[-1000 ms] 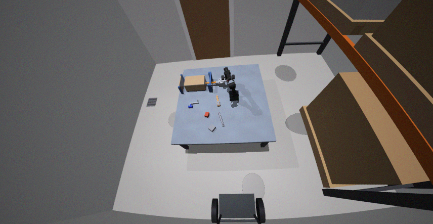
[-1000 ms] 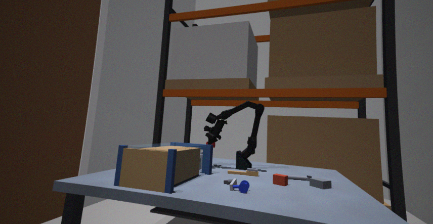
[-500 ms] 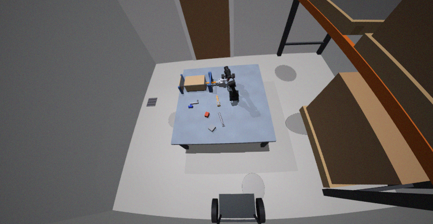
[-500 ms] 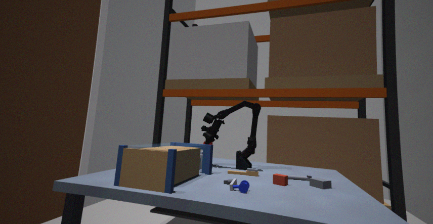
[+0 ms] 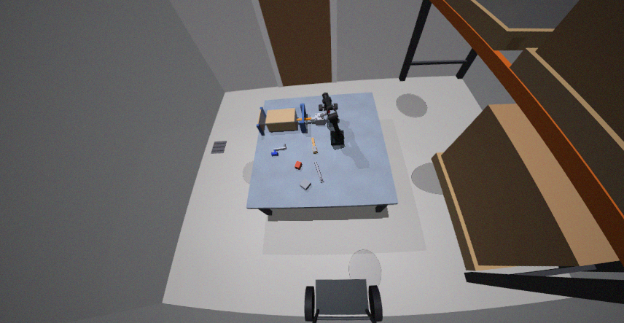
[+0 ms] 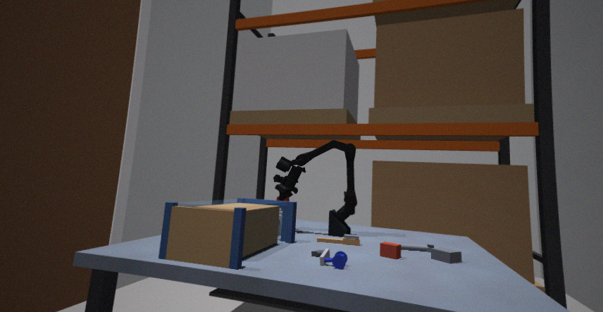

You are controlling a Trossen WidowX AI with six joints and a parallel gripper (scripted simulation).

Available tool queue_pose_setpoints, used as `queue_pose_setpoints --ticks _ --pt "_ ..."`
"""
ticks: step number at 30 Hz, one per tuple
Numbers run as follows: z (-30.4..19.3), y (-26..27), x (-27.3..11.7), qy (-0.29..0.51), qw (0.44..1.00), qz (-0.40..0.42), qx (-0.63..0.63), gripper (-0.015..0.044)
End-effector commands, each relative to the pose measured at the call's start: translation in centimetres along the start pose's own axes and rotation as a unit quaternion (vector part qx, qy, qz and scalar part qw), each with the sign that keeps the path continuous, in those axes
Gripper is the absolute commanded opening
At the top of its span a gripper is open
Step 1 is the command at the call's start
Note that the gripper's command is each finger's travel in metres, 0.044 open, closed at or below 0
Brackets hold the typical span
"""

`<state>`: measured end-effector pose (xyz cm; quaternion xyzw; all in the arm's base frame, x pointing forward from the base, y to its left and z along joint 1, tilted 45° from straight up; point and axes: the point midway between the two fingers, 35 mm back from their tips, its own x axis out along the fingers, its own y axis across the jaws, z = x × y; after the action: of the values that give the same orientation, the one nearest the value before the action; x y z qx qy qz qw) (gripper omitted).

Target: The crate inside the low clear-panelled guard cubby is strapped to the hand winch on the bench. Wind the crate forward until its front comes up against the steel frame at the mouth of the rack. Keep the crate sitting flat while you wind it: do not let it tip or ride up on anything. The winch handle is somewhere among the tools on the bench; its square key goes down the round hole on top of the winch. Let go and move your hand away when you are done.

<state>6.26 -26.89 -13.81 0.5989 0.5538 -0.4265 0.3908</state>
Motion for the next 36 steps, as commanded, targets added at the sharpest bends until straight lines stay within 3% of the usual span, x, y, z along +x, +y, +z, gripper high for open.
queue_pose_setpoints --ticks 1,36 --pt "1.4 0.8 0.7 -0.005 1.0 0.004 -0.001 0.0" --pt "4.9 4.5 2.2 -0.006 1.0 0.006 -0.002 0.0"
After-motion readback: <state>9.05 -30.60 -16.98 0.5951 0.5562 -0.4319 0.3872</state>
